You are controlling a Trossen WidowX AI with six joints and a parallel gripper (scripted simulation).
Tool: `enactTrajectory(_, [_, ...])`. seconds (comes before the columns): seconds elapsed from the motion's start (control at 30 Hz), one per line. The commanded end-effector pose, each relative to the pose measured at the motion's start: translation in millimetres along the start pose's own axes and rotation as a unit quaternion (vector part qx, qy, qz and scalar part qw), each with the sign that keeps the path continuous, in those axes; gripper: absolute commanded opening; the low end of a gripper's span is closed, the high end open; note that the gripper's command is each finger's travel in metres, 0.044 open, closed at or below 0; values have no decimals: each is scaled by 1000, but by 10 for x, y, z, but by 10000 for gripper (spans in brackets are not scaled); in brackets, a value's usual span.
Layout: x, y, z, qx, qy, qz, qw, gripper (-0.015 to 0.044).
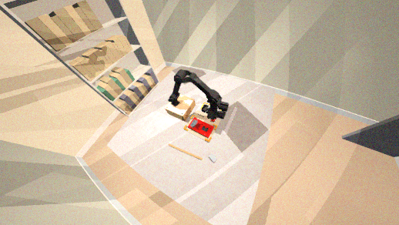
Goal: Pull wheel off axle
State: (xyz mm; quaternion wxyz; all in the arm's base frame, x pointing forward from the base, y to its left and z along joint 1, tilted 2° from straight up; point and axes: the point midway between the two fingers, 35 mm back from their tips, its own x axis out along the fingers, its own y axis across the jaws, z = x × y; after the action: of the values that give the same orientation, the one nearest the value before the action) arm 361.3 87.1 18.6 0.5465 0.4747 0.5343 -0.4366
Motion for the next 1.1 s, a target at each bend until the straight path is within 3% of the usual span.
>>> enactTrajectory(0.0, [-43,9,0,1,0,3,1000,0])
enactTrajectory(1.07, [-149,5,0,2,0,3,1000,0])
